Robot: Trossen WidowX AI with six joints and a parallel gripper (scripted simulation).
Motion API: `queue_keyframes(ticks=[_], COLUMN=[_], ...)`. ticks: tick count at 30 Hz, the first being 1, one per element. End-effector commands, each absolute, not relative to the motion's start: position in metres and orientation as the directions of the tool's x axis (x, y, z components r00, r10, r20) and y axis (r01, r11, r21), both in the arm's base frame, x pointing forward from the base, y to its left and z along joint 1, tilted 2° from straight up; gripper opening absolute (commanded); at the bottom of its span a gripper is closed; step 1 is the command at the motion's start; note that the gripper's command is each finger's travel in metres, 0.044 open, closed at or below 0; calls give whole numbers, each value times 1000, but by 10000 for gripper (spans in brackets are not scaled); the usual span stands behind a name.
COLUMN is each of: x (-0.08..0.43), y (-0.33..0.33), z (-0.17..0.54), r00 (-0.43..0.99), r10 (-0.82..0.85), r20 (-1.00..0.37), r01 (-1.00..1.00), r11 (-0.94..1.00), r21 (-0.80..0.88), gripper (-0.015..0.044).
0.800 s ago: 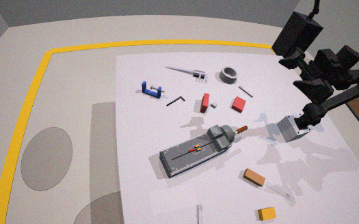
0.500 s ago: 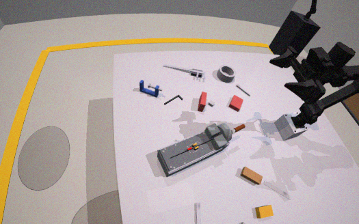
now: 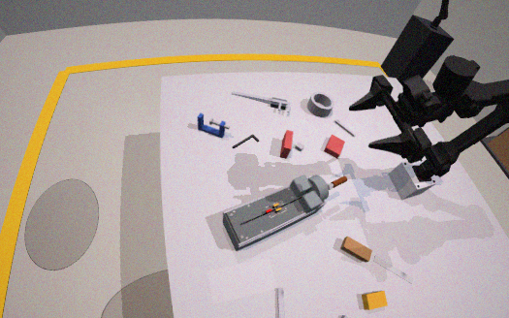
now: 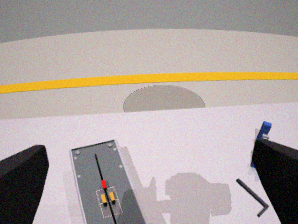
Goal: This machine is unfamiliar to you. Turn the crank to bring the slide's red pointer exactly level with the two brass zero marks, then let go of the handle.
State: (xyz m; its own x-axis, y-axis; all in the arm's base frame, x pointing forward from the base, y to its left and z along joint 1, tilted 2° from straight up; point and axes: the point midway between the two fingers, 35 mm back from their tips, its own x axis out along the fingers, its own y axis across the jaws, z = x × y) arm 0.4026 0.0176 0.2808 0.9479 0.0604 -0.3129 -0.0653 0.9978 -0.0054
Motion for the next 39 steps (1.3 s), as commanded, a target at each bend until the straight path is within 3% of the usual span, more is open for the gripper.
queue_keyframes(ticks=[1,22,39], x=[421,486,490], y=[27,63,64], z=[264,171,117], r00=[914,681,671], r10=[87,149,151], r20=[-397,-717,-726], r01=[-96,-174,-176], r11=[995,984,984], r21=[-4,40,41], gripper=[440,440,440])
